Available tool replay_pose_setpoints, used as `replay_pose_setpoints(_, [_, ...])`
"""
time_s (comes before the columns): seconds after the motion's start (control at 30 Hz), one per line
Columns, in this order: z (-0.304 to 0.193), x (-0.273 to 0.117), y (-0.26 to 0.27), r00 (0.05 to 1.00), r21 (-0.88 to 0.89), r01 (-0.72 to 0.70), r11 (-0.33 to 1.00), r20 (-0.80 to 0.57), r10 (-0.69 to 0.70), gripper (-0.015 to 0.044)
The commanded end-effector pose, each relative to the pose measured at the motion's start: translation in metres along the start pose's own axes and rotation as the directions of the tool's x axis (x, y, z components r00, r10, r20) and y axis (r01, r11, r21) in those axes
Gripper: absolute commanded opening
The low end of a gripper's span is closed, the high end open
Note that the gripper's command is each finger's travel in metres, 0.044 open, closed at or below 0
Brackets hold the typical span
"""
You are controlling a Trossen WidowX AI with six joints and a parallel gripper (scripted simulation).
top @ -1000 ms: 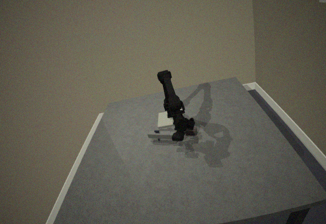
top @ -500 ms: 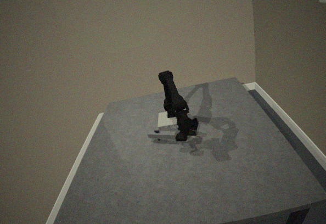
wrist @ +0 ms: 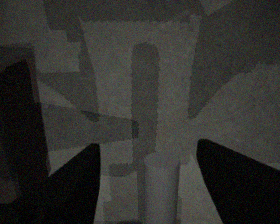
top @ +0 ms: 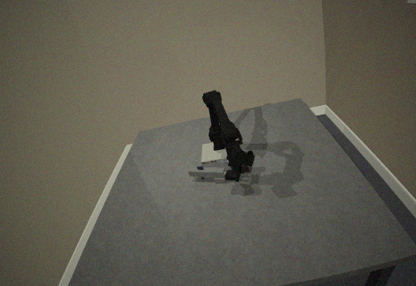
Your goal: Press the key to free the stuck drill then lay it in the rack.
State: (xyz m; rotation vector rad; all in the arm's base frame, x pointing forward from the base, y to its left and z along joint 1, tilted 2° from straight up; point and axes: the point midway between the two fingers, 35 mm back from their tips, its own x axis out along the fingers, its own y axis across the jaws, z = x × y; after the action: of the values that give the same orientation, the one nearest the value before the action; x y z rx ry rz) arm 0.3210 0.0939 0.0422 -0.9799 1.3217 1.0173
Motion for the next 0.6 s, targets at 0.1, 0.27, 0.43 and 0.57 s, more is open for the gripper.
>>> replay_pose_setpoints(0.1, [-0.0034,0.0013,-0.0003,1.000,0.000,0.001,1.000,-0.001,-0.001,0.0420])
replay_pose_setpoints(0.27, [-0.0060,0.0023,-0.0005,1.000,0.000,0.001,1.000,-0.001,-0.001,0.0440])
replay_pose_setpoints(0.43, [-0.0085,0.0033,-0.0008,1.000,0.000,0.001,1.000,-0.002,-0.001,0.0440])
replay_pose_setpoints(0.57, [-0.0102,0.0039,-0.0012,1.000,0.000,0.001,1.000,-0.002,-0.001,0.0440])
